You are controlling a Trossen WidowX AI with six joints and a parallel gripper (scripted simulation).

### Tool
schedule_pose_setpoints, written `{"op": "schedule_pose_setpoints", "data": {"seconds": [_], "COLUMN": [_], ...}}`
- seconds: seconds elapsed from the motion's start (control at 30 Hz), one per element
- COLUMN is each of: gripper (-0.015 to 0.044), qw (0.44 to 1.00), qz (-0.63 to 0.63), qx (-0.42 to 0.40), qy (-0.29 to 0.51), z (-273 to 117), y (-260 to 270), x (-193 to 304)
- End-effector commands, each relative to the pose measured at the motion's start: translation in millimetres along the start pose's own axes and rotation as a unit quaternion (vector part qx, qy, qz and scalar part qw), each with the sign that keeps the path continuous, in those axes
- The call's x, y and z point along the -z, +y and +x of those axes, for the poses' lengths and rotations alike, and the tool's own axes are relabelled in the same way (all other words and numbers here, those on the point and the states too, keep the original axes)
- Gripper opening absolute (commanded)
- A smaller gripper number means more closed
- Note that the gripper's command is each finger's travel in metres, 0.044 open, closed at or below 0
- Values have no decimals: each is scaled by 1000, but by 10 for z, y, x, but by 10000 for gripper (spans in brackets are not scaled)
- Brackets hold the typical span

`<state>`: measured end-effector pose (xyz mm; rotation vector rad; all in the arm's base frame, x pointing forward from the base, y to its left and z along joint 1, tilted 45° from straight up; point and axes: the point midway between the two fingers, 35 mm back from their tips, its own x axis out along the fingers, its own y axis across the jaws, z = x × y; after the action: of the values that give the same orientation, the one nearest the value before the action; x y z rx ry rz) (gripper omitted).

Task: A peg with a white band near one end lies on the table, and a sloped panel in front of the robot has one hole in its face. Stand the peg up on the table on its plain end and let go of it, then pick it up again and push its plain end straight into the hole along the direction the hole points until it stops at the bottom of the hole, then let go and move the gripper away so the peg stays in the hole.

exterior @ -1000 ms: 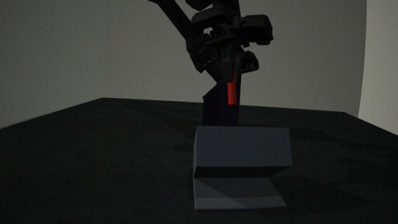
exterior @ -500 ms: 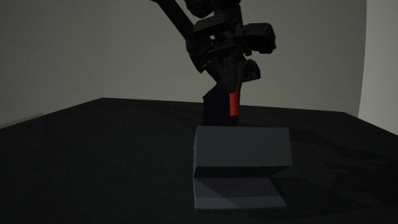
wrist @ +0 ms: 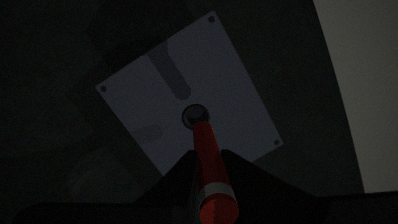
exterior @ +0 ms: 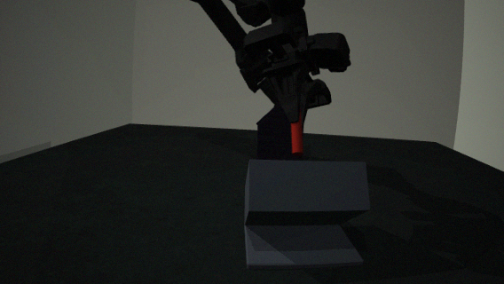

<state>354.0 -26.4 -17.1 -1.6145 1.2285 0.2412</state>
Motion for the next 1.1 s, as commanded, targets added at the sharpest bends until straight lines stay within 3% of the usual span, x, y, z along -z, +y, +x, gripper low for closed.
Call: {"op": "schedule_pose_setpoints", "data": {"seconds": [0.0, 1.07], "gripper": [0, 0], "qw": [1000, 1000], "qz": [-3, 2], "qx": [-3, 0], "qy": [0, 1], "z": [75, 171], "y": [16, 12], "x": [-1, 4]}}
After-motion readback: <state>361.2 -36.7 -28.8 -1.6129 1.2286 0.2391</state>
